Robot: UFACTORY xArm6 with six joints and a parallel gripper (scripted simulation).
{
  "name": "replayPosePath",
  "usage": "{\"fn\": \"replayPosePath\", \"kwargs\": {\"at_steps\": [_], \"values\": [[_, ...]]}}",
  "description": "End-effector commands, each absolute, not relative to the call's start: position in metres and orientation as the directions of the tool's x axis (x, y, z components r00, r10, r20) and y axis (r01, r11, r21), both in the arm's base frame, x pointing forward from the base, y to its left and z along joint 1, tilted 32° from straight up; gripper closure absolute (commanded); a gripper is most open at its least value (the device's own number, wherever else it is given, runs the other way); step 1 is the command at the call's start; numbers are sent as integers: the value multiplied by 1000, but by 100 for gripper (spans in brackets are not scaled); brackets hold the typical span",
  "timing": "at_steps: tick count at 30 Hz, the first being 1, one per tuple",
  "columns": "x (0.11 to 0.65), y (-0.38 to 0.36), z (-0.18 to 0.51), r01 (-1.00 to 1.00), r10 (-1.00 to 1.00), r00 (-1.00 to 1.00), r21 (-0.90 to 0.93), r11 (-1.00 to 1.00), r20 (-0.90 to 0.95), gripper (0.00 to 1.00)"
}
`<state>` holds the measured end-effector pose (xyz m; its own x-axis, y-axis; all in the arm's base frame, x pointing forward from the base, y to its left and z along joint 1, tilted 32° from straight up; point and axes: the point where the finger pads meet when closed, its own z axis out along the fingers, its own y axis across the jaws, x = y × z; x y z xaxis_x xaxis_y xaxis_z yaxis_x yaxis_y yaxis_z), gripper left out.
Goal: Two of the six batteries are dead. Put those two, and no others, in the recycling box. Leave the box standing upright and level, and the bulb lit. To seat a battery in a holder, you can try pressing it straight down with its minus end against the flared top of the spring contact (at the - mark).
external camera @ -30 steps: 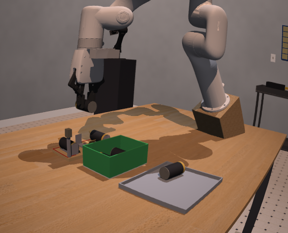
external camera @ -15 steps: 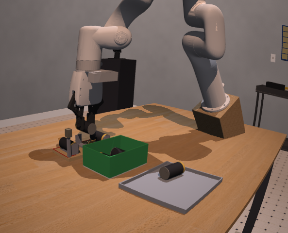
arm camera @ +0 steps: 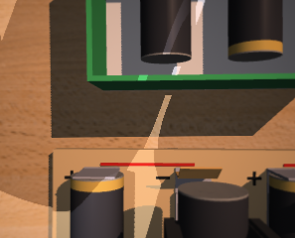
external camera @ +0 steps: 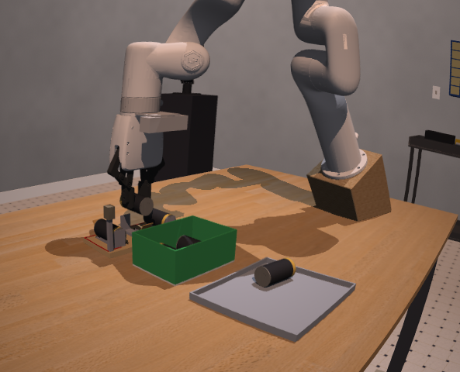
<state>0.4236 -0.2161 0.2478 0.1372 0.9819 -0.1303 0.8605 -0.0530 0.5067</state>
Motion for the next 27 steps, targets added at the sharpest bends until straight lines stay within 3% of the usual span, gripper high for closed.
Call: {"fn": "replayPosePath", "kwargs": {"at_steps": [1, 27], "values": [[424, -217, 250, 859, 982, 138, 510, -52, -132, 72], [431, -219, 238, 859, 982, 138, 510, -52, -132, 72]]}}
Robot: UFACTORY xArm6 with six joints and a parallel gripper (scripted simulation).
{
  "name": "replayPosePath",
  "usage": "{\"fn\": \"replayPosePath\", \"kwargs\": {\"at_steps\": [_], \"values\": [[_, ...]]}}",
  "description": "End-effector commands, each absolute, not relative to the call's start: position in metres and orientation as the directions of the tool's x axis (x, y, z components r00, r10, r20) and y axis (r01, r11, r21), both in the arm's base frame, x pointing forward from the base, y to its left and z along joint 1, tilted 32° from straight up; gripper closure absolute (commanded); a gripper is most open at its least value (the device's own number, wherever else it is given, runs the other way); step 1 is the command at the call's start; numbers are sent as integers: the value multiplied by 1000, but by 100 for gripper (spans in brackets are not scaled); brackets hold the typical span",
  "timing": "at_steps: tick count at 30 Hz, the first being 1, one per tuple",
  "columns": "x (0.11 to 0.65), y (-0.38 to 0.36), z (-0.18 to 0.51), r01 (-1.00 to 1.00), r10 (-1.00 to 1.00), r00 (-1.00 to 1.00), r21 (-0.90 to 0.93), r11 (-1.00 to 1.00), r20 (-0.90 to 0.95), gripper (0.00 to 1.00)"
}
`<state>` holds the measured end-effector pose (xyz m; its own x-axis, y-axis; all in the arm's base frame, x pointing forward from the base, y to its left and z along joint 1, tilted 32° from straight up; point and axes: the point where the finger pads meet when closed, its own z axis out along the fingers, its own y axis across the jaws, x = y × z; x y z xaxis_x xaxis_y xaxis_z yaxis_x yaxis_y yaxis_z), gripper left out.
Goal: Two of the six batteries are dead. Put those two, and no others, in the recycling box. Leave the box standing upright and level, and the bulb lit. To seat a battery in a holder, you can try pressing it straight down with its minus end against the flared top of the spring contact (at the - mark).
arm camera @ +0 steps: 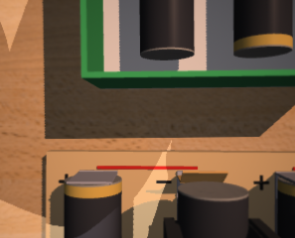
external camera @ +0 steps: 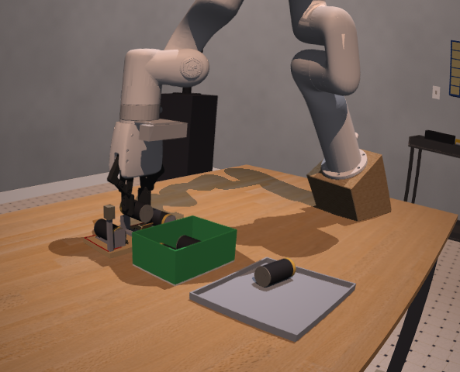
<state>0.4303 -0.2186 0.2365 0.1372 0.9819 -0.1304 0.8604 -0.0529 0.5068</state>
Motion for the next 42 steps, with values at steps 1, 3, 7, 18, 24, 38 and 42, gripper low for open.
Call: {"fn": "replayPosePath", "kwargs": {"at_steps": [1, 3, 7, 18, 24, 38, 42], "values": [[431, -219, 238, 859, 982, 138, 510, -52, -132, 72], [431, -219, 238, 859, 982, 138, 510, -52, -132, 72], [432, -219, 237, 859, 982, 138, 510, -52, -132, 72], [440, -222, 223, 859, 982, 138, 510, -52, -132, 72], [443, -223, 217, 859, 982, 138, 510, -52, -132, 72], [446, -225, 211, 859, 982, 138, 510, -52, -132, 72], [446, -225, 211, 859, 982, 138, 510, -52, -132, 72]]}}
